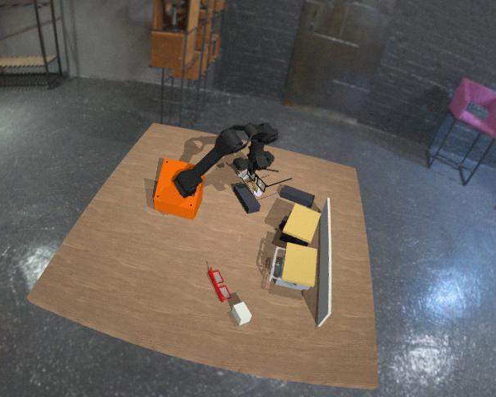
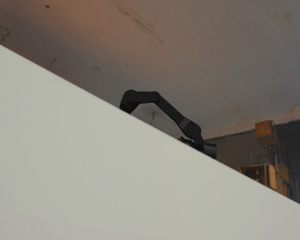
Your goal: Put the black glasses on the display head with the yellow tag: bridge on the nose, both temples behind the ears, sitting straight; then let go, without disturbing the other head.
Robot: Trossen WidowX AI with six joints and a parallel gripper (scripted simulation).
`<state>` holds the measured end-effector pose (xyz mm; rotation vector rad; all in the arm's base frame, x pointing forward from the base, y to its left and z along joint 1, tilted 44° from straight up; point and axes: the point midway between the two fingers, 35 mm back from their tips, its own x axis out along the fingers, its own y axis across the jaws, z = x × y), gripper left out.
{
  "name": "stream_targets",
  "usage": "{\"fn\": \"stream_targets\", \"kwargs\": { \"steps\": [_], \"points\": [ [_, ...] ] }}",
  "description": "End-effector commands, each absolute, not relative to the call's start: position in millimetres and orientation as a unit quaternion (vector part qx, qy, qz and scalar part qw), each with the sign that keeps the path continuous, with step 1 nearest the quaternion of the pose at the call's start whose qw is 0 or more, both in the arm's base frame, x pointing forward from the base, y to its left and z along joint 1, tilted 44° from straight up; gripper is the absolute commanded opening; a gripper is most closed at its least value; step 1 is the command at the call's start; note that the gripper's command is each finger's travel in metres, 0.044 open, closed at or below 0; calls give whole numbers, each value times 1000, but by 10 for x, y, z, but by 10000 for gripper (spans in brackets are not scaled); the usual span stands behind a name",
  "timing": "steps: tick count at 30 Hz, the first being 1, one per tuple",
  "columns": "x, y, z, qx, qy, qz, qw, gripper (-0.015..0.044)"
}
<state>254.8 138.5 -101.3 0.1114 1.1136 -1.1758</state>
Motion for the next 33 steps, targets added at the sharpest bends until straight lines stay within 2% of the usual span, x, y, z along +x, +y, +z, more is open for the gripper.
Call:
{"fn": "stream_targets", "kwargs": {
  "steps": [1,9,33],
  "points": [
    [2562,1296,-1106,51,493,-529,689,0],
    [2533,990,-1421,51,493,-529,689,0],
    [2536,869,-1325,50,492,-530,689,0]
  ]
}}
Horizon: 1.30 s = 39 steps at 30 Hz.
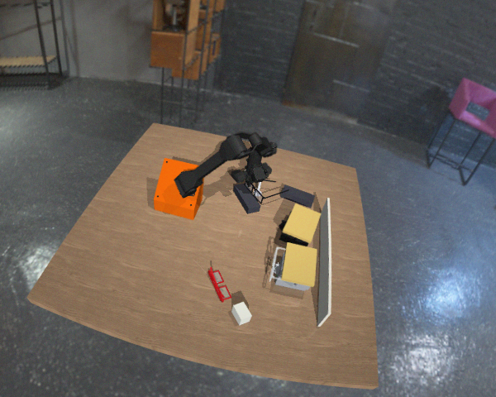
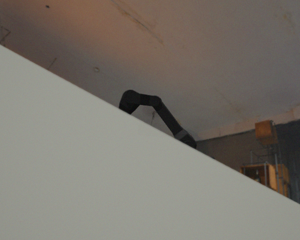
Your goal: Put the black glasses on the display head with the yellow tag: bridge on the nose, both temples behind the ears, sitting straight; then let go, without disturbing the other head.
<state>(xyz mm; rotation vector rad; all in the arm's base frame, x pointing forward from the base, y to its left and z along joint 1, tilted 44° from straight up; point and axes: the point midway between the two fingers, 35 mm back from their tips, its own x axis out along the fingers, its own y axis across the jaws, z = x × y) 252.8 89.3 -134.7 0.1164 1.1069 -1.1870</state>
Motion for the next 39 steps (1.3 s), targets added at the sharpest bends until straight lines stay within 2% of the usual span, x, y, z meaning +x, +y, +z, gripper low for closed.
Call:
{"fn": "stream_targets", "kwargs": {
  "steps": [1,39],
  "points": [
    [2537,864,-1320,50,492,-530,689,0],
    [2621,636,-1119,49,492,-530,689,0]
  ]
}}
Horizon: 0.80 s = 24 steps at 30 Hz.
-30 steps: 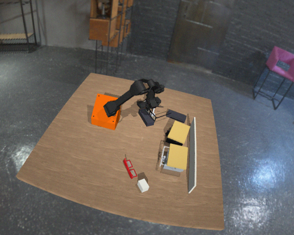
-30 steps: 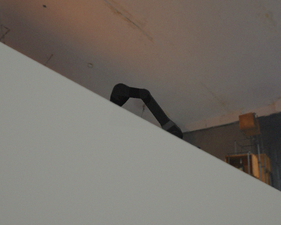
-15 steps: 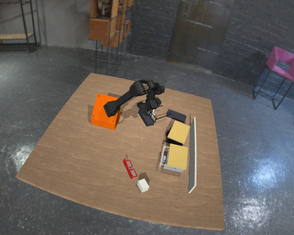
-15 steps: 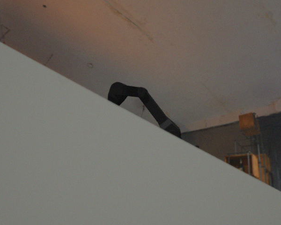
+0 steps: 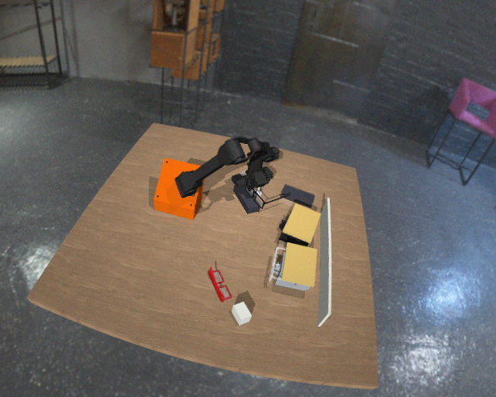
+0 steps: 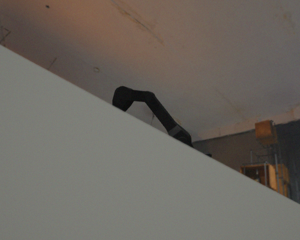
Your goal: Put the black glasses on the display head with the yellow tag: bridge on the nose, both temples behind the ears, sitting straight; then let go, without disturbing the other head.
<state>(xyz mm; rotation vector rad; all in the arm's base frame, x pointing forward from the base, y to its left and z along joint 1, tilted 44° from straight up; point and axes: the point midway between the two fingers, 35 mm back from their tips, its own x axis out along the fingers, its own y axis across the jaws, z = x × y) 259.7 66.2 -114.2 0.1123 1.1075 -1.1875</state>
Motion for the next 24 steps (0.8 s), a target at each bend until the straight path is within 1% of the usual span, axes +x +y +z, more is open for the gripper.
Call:
{"fn": "stream_targets", "kwargs": {
  "steps": [1,24],
  "points": [
    [2624,630,-1114,49,492,-530,689,0],
    [2630,619,-1104,49,492,-530,689,0]
  ]
}}
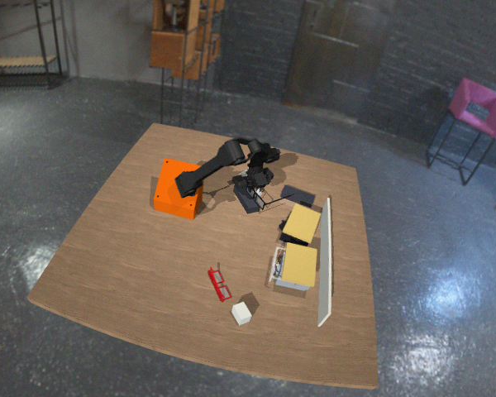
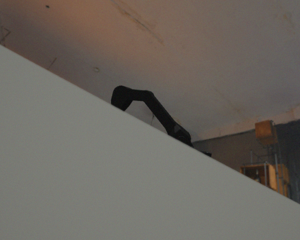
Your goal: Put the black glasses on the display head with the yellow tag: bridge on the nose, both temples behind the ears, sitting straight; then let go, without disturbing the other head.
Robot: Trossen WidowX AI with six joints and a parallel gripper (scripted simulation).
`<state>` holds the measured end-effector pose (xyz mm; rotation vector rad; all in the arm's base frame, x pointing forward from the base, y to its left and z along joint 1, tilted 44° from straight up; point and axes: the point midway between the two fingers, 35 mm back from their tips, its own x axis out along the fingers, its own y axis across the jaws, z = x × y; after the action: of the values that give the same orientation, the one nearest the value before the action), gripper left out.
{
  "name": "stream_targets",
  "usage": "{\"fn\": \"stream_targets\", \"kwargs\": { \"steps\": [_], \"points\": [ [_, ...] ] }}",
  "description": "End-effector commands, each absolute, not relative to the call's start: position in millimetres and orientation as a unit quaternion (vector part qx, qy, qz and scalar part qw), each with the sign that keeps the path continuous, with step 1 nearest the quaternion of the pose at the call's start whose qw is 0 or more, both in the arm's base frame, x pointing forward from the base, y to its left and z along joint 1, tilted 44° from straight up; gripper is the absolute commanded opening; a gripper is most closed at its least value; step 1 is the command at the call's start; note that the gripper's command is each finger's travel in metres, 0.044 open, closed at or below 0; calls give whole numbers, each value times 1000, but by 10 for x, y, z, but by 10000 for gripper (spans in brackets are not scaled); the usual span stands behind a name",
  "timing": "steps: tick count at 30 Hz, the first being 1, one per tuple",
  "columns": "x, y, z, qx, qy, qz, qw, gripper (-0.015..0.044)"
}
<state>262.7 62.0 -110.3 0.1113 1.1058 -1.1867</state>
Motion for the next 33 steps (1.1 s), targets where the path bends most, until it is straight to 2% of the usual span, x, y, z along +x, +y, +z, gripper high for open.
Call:
{"fn": "stream_targets", "kwargs": {
  "steps": [1,11,21,33],
  "points": [
    [2627,622,-1106,49,492,-530,689,0],
    [2591,689,-1116,49,492,-530,689,0],
    [2584,1105,-726,50,493,-529,689,0],
    [2688,785,-384,-3,535,-487,691,0]
  ]
}}
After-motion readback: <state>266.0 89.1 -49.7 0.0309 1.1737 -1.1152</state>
